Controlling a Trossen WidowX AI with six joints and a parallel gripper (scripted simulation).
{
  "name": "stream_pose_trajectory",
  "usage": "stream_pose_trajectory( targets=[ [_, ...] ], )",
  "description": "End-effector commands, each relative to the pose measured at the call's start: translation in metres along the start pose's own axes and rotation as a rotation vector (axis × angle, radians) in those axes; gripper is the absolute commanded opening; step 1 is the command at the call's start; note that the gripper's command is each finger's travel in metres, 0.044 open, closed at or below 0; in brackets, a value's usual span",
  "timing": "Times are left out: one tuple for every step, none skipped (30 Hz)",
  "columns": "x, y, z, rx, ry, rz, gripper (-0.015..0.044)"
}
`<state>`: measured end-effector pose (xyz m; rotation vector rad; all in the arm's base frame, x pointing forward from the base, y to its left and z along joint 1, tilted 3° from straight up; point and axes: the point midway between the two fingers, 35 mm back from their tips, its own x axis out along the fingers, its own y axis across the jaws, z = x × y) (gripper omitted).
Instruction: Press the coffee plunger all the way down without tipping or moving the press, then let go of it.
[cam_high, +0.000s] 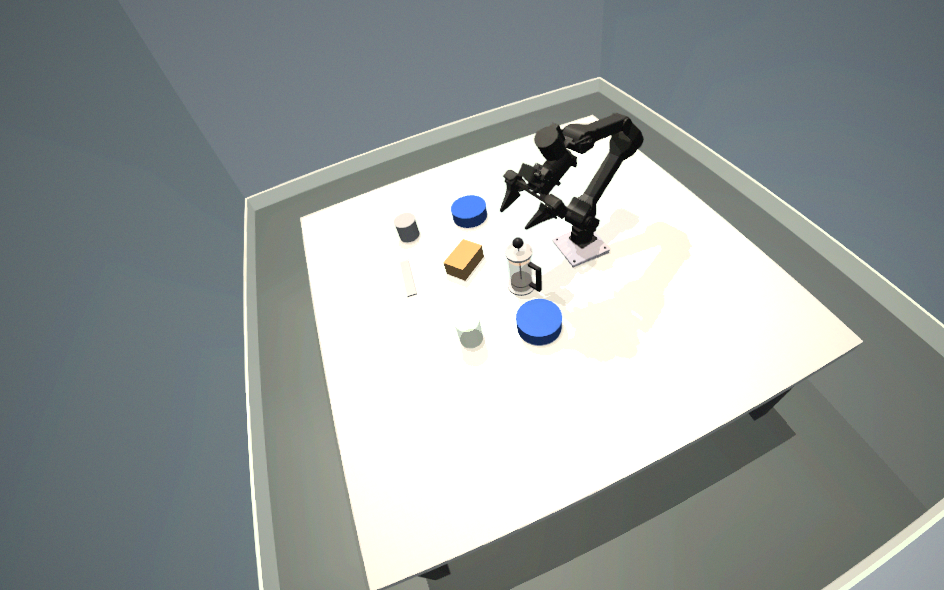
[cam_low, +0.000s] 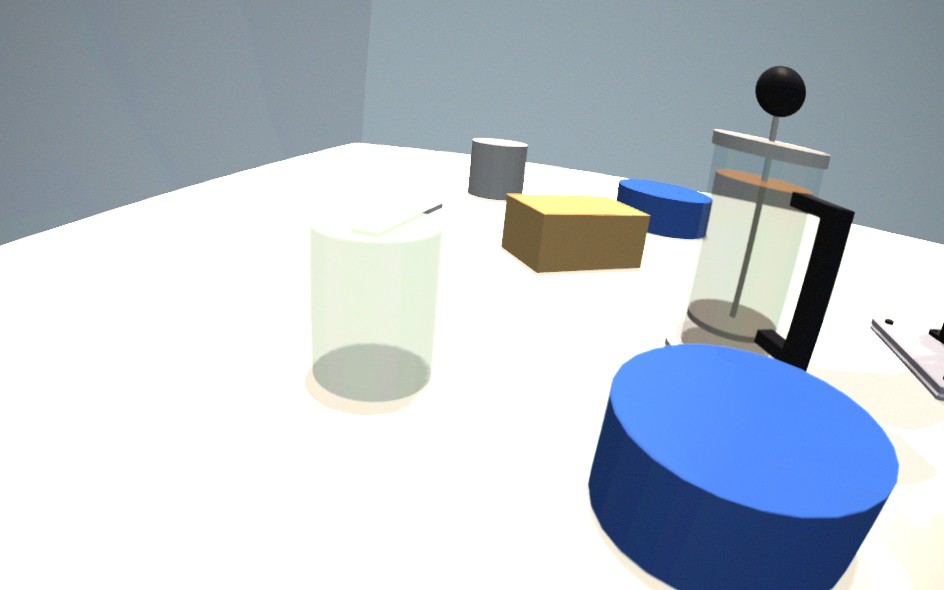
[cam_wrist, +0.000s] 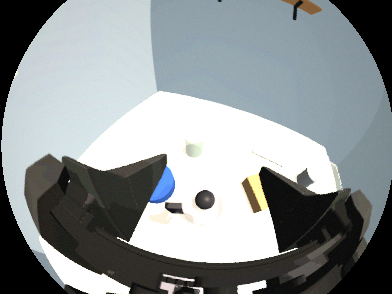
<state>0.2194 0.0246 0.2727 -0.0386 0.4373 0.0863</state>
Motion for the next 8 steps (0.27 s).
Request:
stream_pose_trajectory(
  targets=[
    [-0.0023,-0.0005,-0.0041,0.003,0.025,-0.005,0.044],
    [-0.0018,-0.0005,-0.0046,0.003,0.025,-0.005,0.044],
    [-0.0018,-0.0005,-0.0046,0.003,0.025,-0.005,0.044],
    [-0.0018,-0.0005,-0.0046,0.003,0.025,-0.005,0.044],
    [-0.0018,-0.0005,-0.0046,0.003,0.025,-0.005,0.044],
    [-0.0018,-0.0005,-0.0046,0.003,0.025,-0.005,0.044],
    [-0.0018,-0.0005,-0.0046,0.003,0.025,-0.005,0.044],
    [-0.0018,-0.0005,-0.0046,0.003,0.025,-0.005,0.044]
  ],
)
